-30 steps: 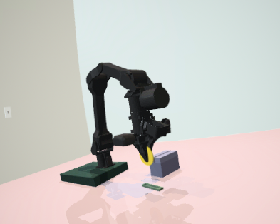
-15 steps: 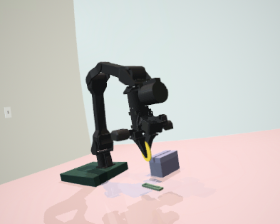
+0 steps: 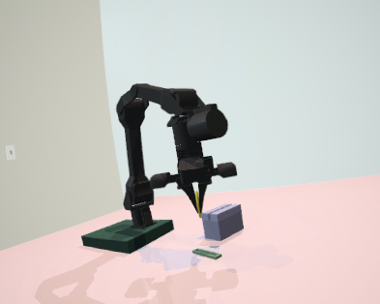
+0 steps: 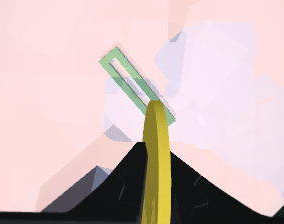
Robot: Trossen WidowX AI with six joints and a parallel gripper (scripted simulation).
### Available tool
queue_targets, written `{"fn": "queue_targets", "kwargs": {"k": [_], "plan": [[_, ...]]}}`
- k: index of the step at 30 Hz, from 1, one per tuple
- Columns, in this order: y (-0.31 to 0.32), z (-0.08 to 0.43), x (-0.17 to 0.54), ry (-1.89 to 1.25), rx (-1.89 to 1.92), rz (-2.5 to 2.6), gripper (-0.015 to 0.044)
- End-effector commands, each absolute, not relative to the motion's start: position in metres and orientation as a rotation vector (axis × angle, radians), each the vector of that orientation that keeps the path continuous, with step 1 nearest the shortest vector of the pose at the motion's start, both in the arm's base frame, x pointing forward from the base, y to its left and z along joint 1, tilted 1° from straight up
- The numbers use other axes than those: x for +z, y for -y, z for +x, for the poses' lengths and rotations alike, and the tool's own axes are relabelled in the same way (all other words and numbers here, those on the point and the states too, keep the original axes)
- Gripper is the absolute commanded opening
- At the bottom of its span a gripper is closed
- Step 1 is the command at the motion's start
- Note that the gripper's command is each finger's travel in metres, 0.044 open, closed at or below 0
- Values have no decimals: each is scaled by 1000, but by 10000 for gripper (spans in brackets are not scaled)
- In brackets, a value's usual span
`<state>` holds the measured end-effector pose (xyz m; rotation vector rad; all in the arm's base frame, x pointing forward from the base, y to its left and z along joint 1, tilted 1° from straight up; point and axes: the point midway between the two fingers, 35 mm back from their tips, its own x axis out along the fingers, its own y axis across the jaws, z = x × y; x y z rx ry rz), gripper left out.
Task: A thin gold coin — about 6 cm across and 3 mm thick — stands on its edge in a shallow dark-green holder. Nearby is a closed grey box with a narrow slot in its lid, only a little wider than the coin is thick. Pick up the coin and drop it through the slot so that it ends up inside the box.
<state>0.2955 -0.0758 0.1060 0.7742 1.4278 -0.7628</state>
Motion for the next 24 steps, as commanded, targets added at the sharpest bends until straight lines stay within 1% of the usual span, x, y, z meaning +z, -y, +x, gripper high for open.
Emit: {"fn": "queue_targets", "kwargs": {"k": [1, 19, 24], "plan": [[77, 297, 106, -1387, -866, 876, 0], [78, 298, 108, -1125, -1326, 1337, 0], [79, 298, 108, -1113, -1342, 1353, 0]]}}
